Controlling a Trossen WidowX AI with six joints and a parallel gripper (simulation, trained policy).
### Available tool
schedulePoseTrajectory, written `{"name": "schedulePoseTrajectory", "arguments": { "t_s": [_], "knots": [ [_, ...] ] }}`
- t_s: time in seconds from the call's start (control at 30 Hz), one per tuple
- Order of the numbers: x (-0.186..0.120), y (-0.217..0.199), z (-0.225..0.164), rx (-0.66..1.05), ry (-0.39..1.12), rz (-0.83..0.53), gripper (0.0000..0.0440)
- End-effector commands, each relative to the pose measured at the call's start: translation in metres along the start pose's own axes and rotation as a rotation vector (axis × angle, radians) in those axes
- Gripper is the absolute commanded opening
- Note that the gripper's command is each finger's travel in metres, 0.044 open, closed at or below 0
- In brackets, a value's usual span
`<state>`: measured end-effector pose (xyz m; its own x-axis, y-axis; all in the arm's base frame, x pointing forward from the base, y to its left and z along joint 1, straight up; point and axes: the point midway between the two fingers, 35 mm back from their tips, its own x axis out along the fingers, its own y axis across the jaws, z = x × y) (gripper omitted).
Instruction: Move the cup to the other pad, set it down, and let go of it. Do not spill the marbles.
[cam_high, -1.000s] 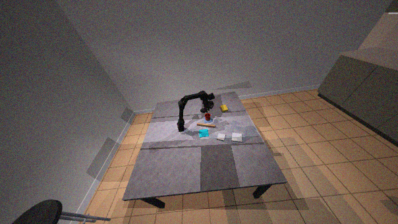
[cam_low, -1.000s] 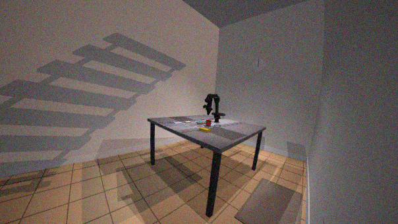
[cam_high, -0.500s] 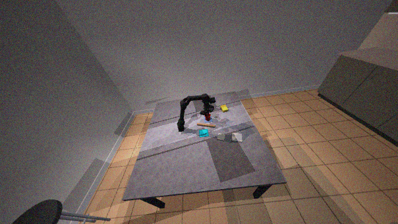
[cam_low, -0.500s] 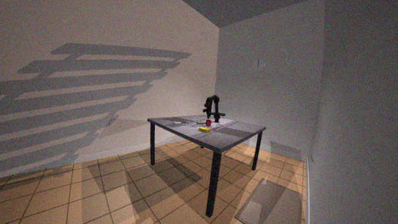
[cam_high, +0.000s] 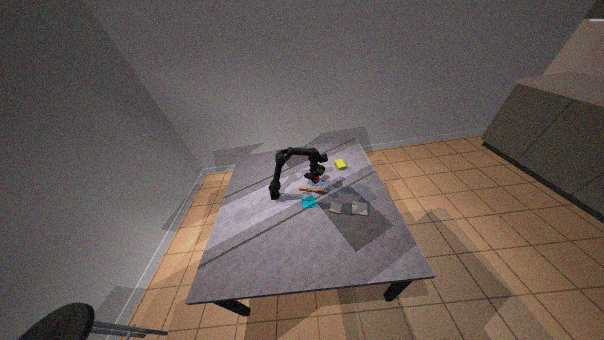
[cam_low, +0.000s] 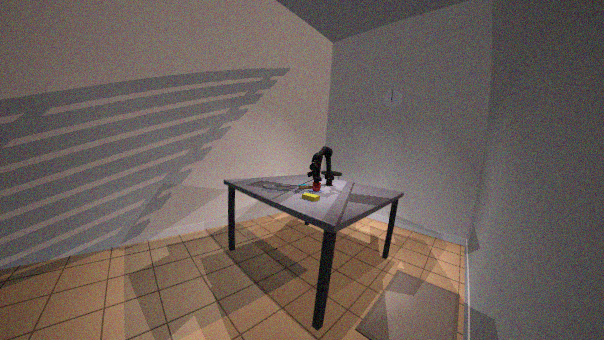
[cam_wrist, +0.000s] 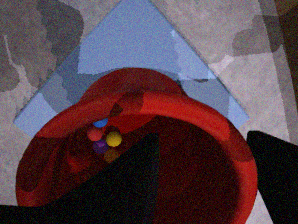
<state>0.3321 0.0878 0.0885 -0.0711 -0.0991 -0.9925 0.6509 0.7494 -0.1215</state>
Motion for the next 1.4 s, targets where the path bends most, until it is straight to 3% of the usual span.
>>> {"name": "schedulePoseTrajectory", "arguments": {
  "t_s": [0.0,0.07,0.27,0.33,0.87,1.37],
  "knots": [
    [0.017,-0.001,-0.001,-0.025,0.009,-0.018,0.0184],
    [0.023,-0.001,-0.002,-0.041,0.013,-0.019,0.0172],
    [0.035,-0.002,-0.001,-0.089,0.007,-0.021,0.003],
    [0.035,-0.003,-0.001,-0.099,0.002,-0.02,0.0],
    [0.011,-0.01,0.003,-0.074,-0.017,0.019,0.0],
    [-0.034,-0.034,0.012,0.048,-0.034,0.071,0.0004]
  ]
}}
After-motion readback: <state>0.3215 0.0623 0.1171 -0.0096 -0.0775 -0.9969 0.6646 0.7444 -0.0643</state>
